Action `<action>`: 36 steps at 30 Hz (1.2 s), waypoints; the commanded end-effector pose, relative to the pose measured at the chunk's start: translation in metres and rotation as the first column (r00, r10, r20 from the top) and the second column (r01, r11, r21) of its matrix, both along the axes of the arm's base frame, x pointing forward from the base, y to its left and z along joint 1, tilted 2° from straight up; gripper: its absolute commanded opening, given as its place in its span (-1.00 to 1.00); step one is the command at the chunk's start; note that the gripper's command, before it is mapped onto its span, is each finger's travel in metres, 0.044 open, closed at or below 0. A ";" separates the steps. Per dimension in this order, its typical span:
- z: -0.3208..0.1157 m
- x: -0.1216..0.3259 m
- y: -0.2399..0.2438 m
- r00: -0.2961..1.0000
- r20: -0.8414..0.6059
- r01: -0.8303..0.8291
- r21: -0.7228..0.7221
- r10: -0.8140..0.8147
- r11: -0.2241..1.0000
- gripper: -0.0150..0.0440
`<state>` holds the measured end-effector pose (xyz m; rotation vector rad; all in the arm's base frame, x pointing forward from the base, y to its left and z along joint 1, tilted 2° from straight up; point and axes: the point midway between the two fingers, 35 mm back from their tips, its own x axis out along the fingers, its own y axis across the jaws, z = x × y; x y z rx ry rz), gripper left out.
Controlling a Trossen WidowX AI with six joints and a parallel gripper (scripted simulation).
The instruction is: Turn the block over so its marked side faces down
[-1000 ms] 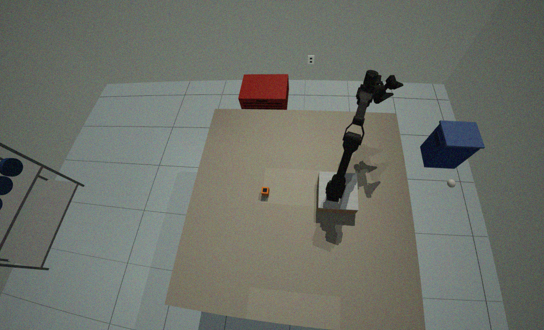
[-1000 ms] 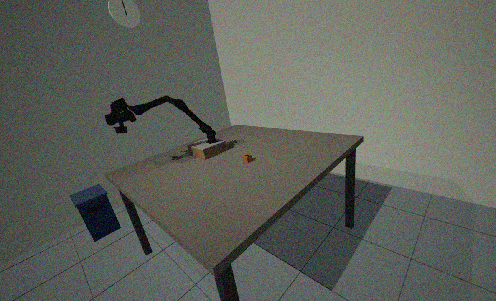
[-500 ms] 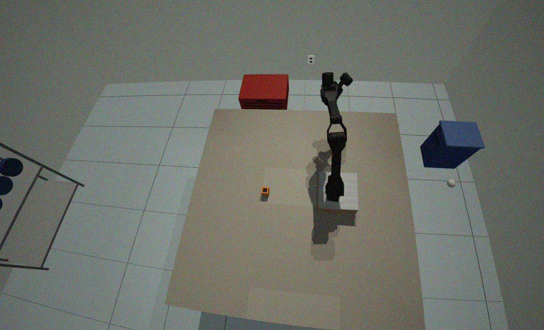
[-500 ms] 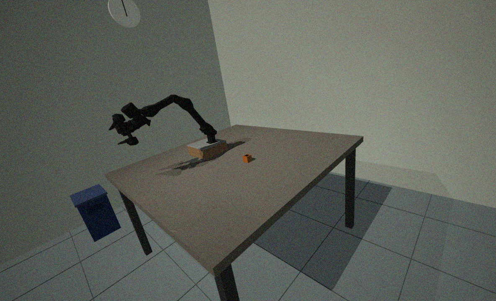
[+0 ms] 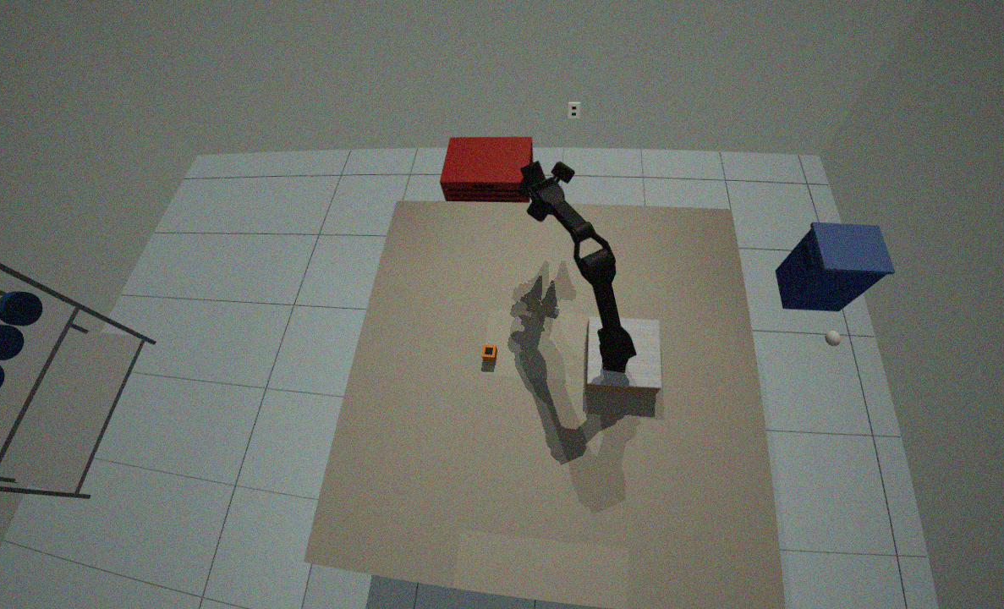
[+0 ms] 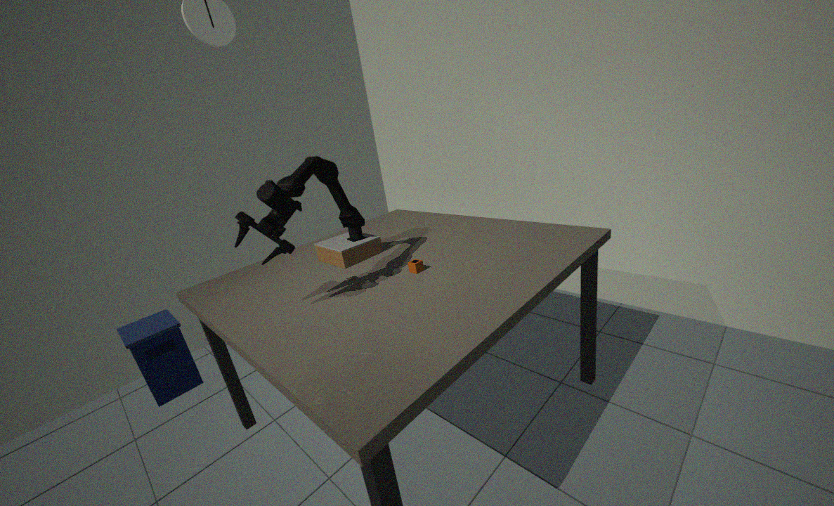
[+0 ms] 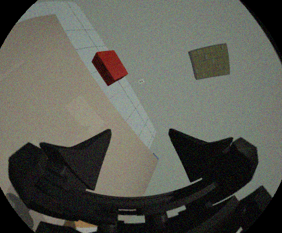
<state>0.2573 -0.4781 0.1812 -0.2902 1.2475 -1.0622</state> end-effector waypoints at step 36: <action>-0.097 0.132 0.499 0.807 0.127 -0.445 0.774 0.577 0.451 1.00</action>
